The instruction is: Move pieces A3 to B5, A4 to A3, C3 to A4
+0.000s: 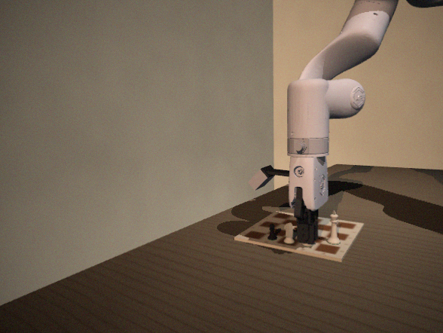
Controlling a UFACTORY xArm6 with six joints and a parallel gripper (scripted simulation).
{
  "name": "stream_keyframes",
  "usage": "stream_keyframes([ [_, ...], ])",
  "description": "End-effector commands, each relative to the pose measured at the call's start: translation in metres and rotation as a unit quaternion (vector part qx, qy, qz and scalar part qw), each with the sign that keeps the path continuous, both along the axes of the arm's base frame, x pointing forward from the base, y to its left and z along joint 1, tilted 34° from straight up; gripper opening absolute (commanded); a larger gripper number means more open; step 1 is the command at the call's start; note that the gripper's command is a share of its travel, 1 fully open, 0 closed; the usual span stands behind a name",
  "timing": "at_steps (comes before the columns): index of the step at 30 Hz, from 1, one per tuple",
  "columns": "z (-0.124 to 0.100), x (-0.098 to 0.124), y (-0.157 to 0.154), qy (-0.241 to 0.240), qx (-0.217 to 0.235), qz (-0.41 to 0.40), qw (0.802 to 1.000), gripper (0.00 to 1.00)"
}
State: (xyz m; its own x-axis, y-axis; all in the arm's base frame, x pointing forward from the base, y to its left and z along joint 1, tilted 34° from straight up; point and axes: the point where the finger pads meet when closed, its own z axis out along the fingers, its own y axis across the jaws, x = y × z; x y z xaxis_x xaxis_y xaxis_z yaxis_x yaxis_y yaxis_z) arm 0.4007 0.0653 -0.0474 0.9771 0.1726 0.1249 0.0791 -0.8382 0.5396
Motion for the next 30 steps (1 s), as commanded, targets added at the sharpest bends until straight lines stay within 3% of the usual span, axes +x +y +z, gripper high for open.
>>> stream_keyframes([
  [1,0.0008,0.001,0.001,-0.001,0.001,0.001,1.0,0.0],
  [19,0.0008,0.001,0.001,-0.001,0.001,0.001,1.0,0.0],
  [20,0.0008,0.001,0.001,-0.001,0.001,0.001,1.0,0.07],
  [22,0.0008,0.001,0.001,-0.001,0.001,0.001,1.0,0.07],
  [23,0.0008,0.001,0.001,-0.001,0.001,0.001,1.0,0.15],
  [27,0.0008,0.001,0.001,-0.001,0.001,0.001,1.0,0.15],
  [28,0.0008,0.001,0.001,-0.001,0.001,0.001,1.0,0.22],
  [30,0.0008,0.001,0.001,-0.001,0.001,0.001,1.0,0.22],
])
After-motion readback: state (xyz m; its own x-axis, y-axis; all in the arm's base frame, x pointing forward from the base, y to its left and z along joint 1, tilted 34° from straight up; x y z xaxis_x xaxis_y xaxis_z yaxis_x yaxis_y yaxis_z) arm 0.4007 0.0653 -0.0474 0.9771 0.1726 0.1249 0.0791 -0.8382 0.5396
